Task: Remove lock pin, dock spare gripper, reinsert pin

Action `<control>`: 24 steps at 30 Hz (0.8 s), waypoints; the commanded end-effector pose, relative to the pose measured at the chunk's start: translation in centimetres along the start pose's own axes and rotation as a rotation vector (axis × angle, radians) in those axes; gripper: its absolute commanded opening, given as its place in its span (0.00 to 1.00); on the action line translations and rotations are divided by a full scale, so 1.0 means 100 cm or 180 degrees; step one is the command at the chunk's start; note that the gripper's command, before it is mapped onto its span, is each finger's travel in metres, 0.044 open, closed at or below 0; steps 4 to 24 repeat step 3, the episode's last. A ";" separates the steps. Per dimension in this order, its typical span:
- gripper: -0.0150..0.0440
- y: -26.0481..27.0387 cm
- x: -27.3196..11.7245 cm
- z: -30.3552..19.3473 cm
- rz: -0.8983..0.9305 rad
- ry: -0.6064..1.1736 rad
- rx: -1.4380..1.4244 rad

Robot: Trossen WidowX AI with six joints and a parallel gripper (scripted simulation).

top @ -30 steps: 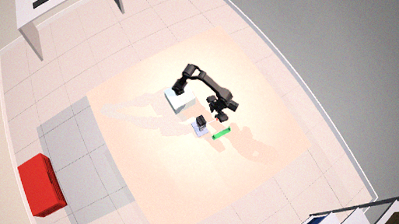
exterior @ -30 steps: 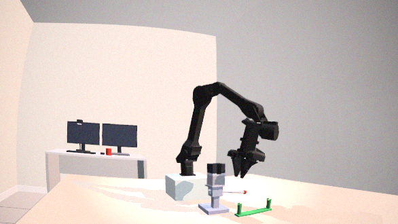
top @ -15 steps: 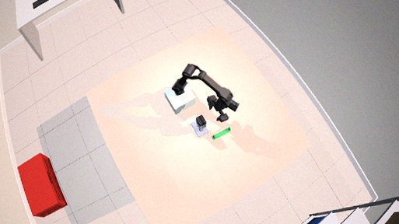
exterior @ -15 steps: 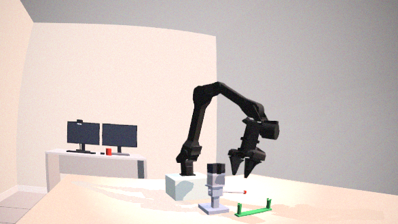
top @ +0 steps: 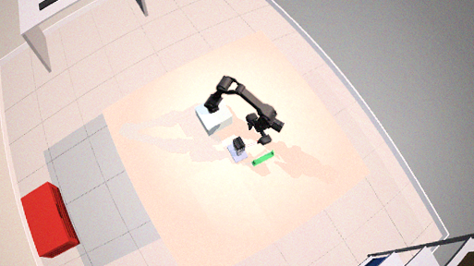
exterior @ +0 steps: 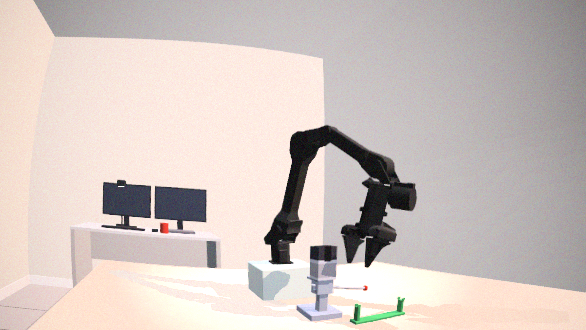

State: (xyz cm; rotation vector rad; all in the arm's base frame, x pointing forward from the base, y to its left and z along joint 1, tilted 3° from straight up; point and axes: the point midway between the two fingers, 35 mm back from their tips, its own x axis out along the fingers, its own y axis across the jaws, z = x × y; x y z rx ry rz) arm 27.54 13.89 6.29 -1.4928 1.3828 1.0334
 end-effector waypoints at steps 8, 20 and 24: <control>1.00 0.001 0.001 0.000 0.0008 0.0003 -0.0013; 1.00 0.001 0.001 0.000 0.0008 0.0003 -0.0013; 1.00 0.001 0.001 0.000 0.0008 0.0003 -0.0013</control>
